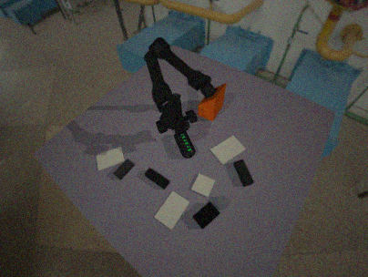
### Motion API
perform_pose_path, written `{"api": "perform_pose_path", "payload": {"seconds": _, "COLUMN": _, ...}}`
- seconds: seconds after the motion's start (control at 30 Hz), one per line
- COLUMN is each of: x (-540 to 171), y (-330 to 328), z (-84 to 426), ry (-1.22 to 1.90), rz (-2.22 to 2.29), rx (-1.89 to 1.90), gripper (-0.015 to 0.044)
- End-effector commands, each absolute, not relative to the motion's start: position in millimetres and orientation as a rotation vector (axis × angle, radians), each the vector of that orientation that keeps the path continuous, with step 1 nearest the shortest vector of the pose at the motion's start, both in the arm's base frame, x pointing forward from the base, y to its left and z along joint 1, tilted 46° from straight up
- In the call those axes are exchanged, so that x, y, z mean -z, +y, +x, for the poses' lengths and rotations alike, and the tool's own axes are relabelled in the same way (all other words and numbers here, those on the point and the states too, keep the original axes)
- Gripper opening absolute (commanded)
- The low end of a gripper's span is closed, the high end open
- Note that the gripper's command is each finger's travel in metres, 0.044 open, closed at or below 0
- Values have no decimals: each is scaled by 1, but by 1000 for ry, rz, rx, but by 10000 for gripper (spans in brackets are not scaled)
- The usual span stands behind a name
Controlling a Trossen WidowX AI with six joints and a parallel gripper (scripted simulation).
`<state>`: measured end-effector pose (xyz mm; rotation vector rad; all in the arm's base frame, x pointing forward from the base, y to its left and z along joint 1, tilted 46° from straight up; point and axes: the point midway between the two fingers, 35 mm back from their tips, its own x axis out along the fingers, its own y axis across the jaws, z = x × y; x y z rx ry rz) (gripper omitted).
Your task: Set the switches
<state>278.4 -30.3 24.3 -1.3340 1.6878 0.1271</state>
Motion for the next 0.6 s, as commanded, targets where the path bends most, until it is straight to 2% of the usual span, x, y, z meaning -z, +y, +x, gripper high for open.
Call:
{"api": "perform_pose_path", "payload": {"seconds": 0.0, "x": -19, "y": -36, "z": 277, "ry": 1696, "rz": -1344, "rx": -130, "gripper": 0}}
{"api": "perform_pose_path", "payload": {"seconds": 0.57, "x": -1, "y": -52, "z": 278, "ry": 1703, "rz": -1348, "rx": -127, "gripper": 0}}
